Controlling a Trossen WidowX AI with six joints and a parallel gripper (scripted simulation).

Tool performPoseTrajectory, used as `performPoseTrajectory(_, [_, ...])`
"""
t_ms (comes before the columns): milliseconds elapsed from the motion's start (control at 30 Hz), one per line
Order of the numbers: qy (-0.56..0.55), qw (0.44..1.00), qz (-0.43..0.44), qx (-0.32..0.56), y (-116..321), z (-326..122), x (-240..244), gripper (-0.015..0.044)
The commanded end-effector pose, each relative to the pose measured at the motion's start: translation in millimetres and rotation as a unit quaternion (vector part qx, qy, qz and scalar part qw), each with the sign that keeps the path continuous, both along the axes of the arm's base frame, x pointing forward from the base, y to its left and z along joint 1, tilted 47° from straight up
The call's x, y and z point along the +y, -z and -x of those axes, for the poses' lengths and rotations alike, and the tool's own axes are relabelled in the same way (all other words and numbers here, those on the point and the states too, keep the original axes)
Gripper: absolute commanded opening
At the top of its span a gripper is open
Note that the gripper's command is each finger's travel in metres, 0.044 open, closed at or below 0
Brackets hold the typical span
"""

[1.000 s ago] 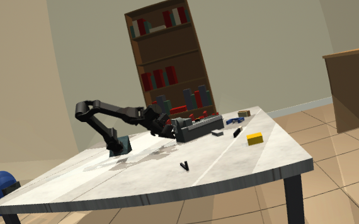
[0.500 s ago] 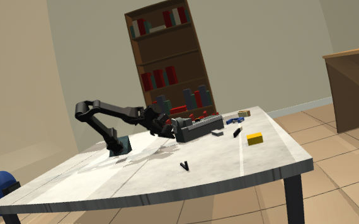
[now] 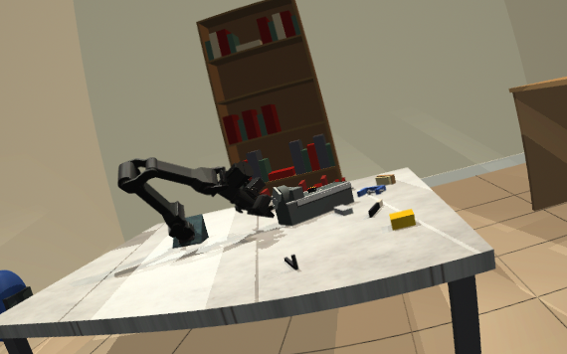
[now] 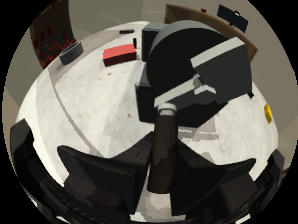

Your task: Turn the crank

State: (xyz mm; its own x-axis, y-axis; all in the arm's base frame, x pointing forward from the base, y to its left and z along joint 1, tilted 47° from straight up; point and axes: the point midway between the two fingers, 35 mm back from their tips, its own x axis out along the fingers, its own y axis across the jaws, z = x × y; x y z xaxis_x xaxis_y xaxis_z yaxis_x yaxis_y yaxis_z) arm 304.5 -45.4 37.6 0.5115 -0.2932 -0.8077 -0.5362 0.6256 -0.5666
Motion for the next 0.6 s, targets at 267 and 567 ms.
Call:
performPoseTrajectory(267, [-0.007,1.000,-0.003,0.003,-3.8,5.4,19.4,0.0000])
performPoseTrajectory(567, [-0.007,1.000,-0.004,0.003,-12.9,4.4,29.7,0.0000])
